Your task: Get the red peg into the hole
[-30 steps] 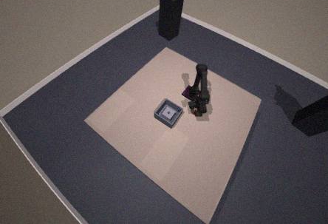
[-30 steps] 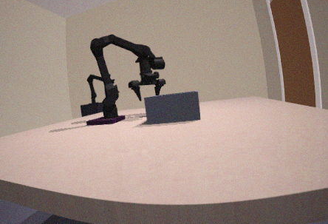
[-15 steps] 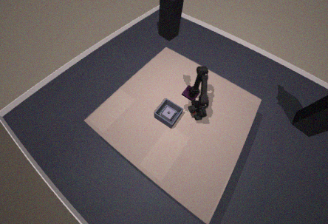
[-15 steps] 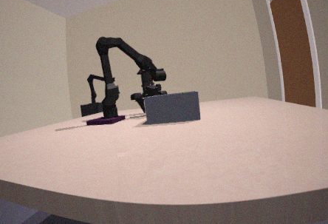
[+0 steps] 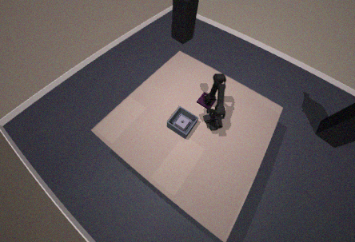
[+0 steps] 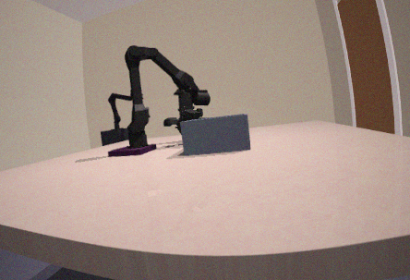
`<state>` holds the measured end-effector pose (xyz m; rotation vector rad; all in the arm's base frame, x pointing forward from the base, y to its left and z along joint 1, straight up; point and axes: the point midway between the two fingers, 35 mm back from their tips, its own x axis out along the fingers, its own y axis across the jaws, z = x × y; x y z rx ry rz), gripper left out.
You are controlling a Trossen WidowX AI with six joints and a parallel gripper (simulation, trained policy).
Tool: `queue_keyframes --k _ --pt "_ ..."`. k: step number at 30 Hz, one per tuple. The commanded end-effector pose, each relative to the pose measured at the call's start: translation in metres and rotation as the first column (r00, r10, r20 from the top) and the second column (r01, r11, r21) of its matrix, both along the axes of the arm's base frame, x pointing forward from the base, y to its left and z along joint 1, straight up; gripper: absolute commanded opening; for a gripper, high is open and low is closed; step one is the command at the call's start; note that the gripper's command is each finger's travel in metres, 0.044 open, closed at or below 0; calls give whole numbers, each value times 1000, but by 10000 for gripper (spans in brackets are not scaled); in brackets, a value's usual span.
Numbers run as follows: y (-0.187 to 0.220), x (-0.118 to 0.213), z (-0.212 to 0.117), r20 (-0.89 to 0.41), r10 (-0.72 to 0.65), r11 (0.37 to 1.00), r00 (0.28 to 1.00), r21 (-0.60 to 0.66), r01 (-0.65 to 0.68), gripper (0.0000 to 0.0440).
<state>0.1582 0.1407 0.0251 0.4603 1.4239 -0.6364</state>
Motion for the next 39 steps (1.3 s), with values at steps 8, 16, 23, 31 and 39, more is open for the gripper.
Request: queue_keyframes --k 8,16,23,31,39 --pt "-7 19 45 83 27 999 996 -37 -24 0" --pt "-14 37 88 165 -13 999 986 -34 19 0" --pt "-30 56 110 226 -92 994 970 -38 103 0" --pt "-54 85 125 289 -182 979 940 -40 202 0" --pt "-82 113 130 332 -245 960 911 -47 276 0"
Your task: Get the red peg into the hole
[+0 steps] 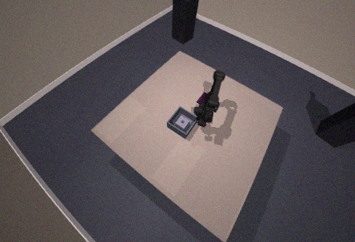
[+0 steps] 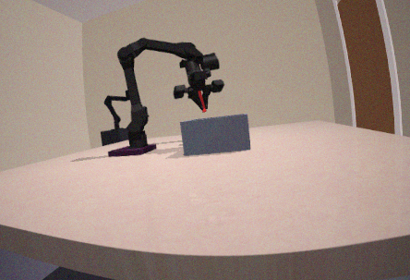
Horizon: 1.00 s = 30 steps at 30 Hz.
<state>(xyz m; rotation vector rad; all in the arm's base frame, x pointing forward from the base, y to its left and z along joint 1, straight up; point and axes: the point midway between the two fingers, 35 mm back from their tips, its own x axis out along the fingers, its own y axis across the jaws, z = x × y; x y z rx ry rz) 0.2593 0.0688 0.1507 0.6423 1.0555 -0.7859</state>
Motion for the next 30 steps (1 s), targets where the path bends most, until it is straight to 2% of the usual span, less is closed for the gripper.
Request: queue_keyframes --k 1,14,30 --pt "-14 15 5 28 -29 1000 999 -10 30 0" --pt "-62 54 -9 31 -53 998 998 -32 54 0" --pt "-94 76 -47 -49 72 997 996 -2 -72 0"
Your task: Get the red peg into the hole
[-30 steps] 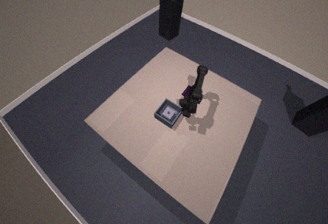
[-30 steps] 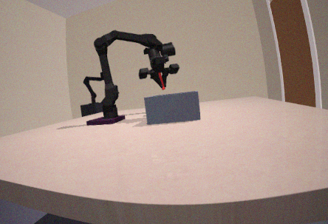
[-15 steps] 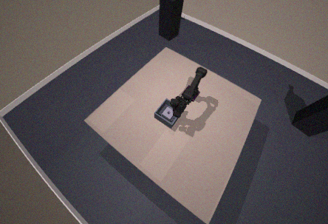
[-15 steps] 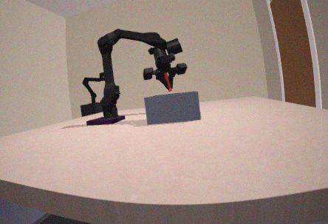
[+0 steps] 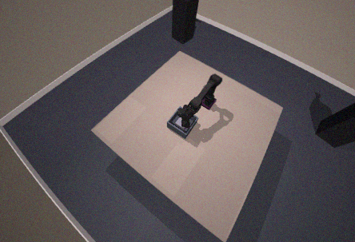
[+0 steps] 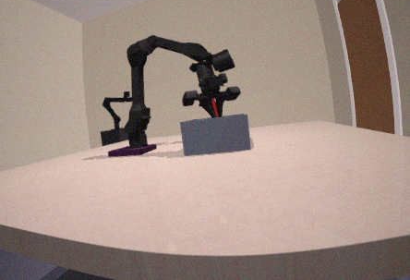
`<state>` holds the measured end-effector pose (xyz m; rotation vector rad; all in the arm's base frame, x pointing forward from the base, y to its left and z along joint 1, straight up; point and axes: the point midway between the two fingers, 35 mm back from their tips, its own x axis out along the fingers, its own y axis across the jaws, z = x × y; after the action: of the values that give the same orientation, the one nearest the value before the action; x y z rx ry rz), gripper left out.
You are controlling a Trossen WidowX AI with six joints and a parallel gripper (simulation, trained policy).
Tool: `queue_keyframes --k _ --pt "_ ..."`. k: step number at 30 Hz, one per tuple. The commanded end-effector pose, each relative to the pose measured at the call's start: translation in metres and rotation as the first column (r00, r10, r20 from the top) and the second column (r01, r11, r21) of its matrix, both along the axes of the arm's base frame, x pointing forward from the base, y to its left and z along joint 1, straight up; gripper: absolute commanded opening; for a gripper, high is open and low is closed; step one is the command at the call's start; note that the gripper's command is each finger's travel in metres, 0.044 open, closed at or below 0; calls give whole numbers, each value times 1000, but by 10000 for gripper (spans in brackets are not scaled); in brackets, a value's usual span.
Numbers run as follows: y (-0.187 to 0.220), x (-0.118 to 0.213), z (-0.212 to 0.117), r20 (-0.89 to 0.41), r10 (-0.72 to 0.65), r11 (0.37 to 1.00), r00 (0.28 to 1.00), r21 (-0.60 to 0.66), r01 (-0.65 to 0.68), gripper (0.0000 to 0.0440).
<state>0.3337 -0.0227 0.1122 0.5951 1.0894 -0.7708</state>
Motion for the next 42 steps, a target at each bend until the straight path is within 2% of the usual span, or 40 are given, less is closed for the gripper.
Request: queue_keyframes --k 1,5,12,19,22,24,30,42 --pt "-3 2 -11 -21 41 999 999 15 -41 0" --pt "-4 3 -22 -48 83 996 995 32 -82 12" --pt "-7 5 -35 -87 112 992 990 66 -106 166" --pt "-12 20 -20 -80 157 986 984 69 -152 203" --pt "-12 27 -14 -79 164 984 983 79 -158 239" --pt "-11 31 -10 -79 168 983 983 88 -161 279" --pt "-5 44 0 -78 179 977 981 133 -168 437" --pt "18 76 32 -10 233 951 972 213 -226 440"
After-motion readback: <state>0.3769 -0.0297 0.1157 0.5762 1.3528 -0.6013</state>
